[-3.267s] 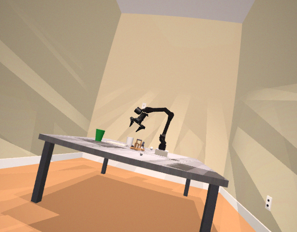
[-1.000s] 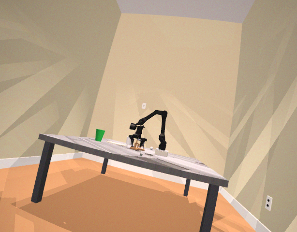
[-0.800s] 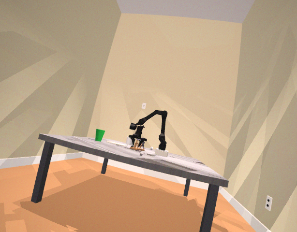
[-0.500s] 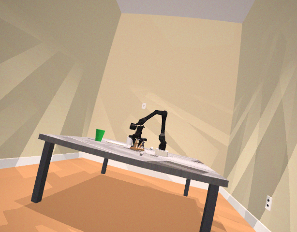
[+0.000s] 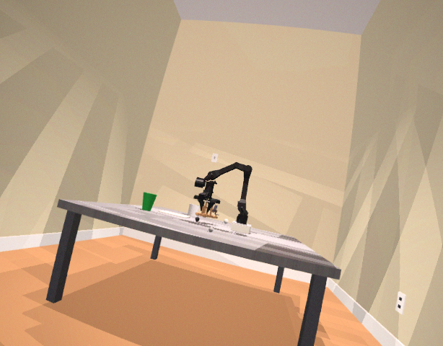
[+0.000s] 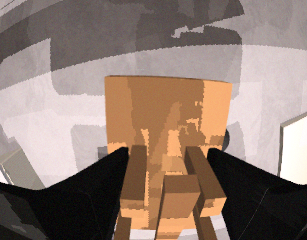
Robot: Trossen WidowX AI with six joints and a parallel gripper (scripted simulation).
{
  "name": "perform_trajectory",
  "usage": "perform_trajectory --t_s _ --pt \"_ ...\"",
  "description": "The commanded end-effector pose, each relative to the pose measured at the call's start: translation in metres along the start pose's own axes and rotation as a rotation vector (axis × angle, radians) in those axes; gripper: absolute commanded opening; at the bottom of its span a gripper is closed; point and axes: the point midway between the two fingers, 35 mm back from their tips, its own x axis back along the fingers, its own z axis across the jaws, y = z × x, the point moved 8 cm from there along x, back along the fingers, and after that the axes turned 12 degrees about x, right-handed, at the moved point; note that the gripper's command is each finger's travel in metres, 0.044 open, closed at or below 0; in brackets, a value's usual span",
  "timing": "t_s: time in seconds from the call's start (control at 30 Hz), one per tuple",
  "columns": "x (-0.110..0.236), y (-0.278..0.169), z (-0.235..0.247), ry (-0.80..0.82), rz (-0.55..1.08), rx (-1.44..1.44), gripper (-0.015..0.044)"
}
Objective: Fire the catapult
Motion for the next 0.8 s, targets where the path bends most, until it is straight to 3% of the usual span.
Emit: perform_trajectory --t_s 0.0,0.77 --pt "0.005 -0.028 -0.012 -0.01 0.004 -0.14 0.0" --pt "0.005 -0.221 -0.026 -0.016 0.014 -0.914 0.0"
